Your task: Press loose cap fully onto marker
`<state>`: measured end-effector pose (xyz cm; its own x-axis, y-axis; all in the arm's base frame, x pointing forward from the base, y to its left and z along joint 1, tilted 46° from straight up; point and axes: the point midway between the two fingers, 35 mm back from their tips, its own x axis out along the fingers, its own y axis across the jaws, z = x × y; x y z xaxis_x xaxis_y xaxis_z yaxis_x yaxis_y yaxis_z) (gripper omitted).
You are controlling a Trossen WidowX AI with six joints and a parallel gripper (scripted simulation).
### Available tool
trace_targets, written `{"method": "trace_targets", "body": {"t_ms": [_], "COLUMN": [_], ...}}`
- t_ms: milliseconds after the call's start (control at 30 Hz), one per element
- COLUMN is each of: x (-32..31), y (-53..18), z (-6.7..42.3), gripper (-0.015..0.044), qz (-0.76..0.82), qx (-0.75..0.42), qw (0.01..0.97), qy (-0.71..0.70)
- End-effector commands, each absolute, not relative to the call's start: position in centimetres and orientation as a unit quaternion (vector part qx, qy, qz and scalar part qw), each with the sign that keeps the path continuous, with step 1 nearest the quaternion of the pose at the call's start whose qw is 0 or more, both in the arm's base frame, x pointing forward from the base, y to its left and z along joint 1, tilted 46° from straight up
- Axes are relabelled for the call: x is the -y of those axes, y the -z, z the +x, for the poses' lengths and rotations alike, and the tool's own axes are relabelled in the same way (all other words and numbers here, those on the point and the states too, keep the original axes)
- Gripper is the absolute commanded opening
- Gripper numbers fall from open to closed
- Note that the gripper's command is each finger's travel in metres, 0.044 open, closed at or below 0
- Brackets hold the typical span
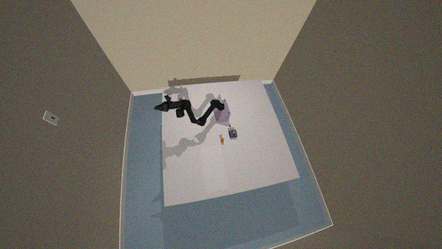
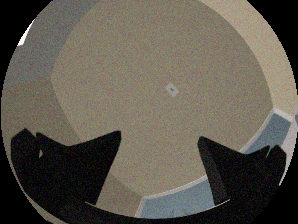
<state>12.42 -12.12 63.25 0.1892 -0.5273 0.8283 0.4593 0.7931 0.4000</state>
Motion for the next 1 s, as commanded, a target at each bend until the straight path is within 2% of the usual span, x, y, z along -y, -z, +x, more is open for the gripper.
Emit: {"method": "trace_targets", "body": {"t_ms": [0,167,433,633,967], "x": [12.1,10.8,4.2,-3.1,-9.5], "y": [-63.3,-64.8,-67.1,-67.0,-65.4], "z": [12.3,8.5,-1.2,-6.6,-9.1], "gripper": [0.0374,0.0247,0.0247,0.0247,0.0247], "qz": [0.031,0.041,0.026,-0.018,-0.087], "qx": [0.552,0.616,0.754,0.806,0.819], "qw": [0.769,0.735,0.643,0.591,0.559], "qy": [0.319,0.280,0.129,-0.014,-0.089]}}
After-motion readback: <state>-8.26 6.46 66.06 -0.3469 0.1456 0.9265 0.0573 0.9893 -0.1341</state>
